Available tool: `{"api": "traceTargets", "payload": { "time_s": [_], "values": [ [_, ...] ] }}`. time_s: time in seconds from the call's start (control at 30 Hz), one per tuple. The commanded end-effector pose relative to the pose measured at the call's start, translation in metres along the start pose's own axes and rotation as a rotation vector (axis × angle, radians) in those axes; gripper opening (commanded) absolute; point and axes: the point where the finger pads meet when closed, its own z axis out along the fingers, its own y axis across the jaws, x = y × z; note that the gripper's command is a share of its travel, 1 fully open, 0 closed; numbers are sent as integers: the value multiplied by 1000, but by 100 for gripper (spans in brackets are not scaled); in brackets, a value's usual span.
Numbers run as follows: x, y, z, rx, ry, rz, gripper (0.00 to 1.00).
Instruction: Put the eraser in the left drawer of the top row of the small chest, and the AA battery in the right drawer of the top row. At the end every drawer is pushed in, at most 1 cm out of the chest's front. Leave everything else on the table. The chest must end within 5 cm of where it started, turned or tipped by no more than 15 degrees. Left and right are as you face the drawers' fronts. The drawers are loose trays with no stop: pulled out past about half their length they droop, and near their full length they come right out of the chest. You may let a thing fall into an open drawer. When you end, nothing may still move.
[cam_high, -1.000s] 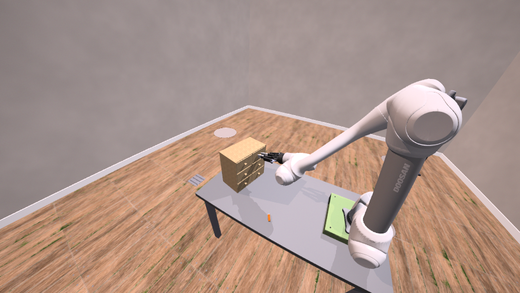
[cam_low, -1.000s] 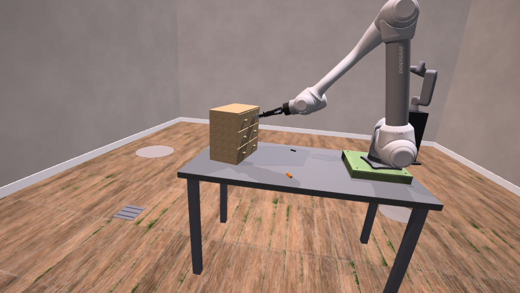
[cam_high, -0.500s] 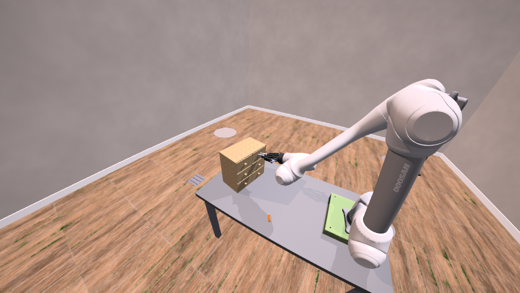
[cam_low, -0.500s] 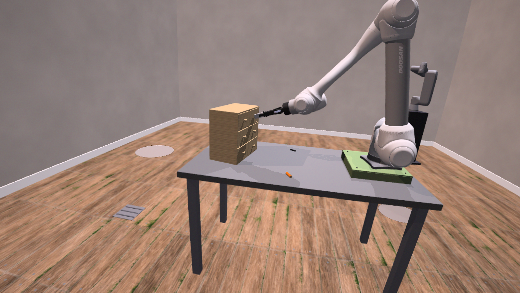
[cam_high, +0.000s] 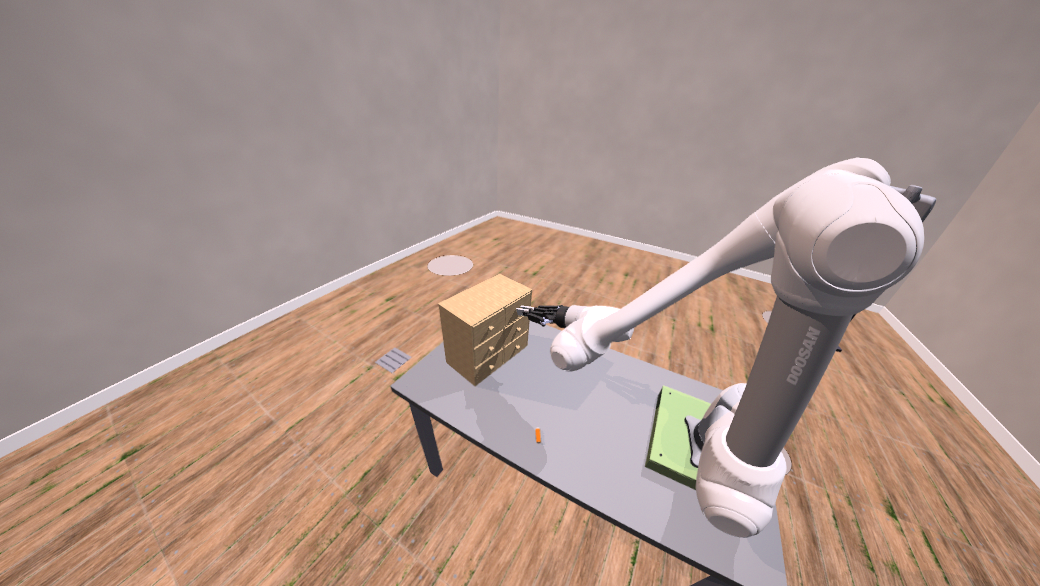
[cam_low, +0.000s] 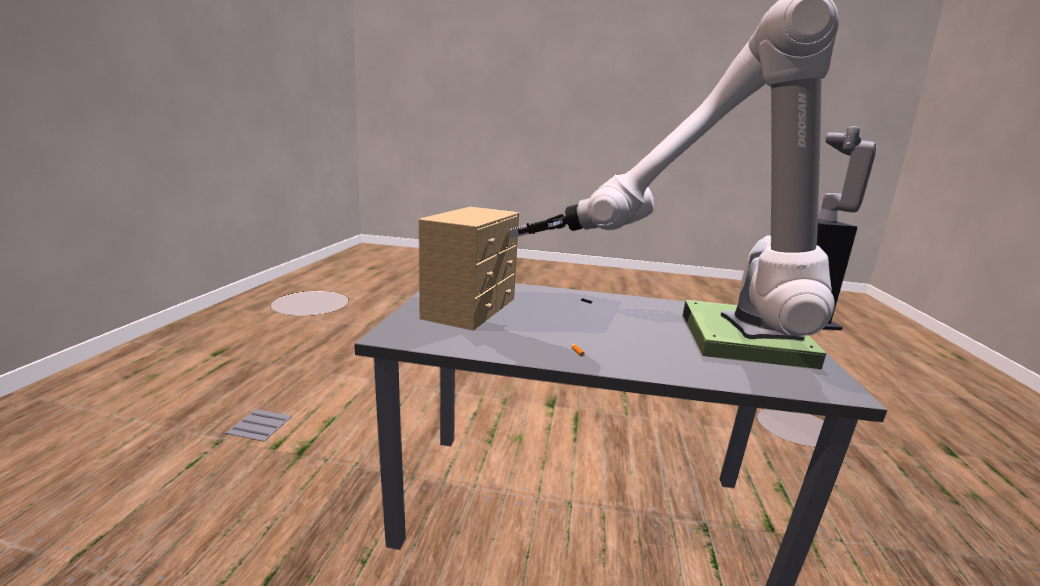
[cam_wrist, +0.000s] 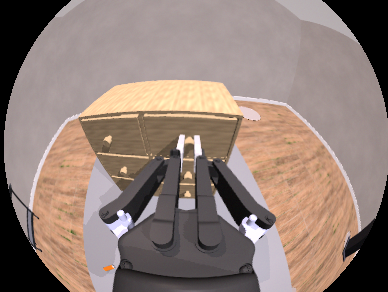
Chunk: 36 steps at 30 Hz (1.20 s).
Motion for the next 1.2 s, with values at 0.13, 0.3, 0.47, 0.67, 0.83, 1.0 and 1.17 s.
{"api": "traceTargets", "payload": {
  "time_s": [0.13, 0.3, 0.47, 0.67, 0.83, 1.0, 1.17],
  "values": [
    [0, 0, 0, 0, 0, 0, 8],
    [0, 0, 0, 0, 0, 0, 8],
    [-1, 0, -2, 0, 0, 0, 8],
    [-2, 0, -5, 0, 0, 0, 8],
    [-3, 0, -7, 0, 0, 0, 8],
    [-4, 0, -12, 0, 0, 0, 8],
    [-6, 0, -17, 0, 0, 0, 8]
  ]
}}
